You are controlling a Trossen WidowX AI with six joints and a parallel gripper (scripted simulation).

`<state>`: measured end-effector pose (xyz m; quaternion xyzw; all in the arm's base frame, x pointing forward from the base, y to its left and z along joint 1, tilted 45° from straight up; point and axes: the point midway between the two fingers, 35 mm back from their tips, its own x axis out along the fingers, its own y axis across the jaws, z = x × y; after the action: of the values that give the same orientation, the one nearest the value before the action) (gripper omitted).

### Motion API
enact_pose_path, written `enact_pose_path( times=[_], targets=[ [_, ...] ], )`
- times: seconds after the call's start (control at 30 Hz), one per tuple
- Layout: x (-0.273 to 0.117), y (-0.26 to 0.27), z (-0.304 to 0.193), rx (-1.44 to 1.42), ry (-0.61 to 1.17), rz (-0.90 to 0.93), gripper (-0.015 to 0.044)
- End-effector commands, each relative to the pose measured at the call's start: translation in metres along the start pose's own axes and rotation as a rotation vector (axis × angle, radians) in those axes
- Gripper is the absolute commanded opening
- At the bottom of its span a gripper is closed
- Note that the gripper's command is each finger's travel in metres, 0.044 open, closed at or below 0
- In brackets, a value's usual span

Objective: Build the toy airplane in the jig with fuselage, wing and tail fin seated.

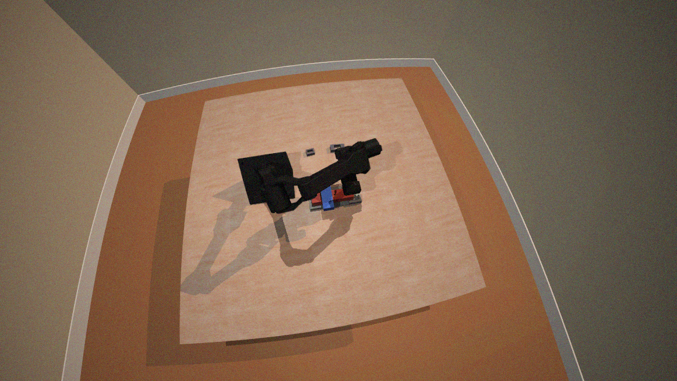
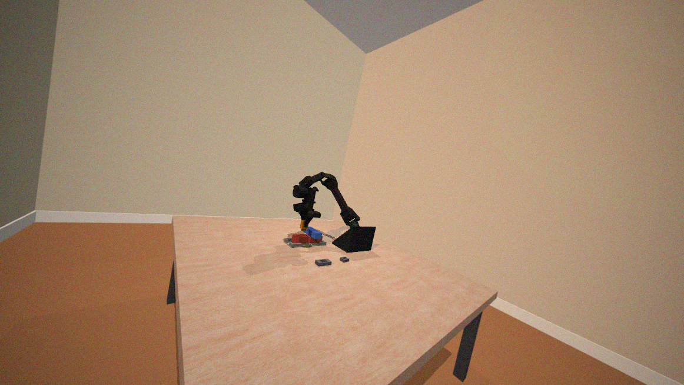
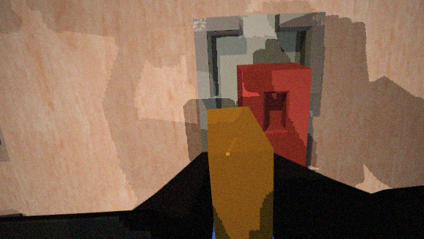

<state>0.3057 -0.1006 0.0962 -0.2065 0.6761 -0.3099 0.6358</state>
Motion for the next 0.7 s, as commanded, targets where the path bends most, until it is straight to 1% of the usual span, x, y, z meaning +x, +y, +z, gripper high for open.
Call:
enact_pose_path(
  times=[0.0, 0.27, 0.33, 0.37, 0.67],
  targets=[
    [0.001, -0.016, 0.001, 0.011, -0.005, -0.015, 0.0],
    [0.005, -0.033, -0.001, 0.019, 0.002, -0.029, 0.0],
    [0.005, -0.033, -0.001, 0.019, 0.002, -0.029, 0.0053],
    [0.005, -0.033, -0.001, 0.019, 0.002, -0.029, 0.0067],
    [0.005, -0.033, -0.001, 0.019, 0.002, -0.029, 0.0067]
  ],
)
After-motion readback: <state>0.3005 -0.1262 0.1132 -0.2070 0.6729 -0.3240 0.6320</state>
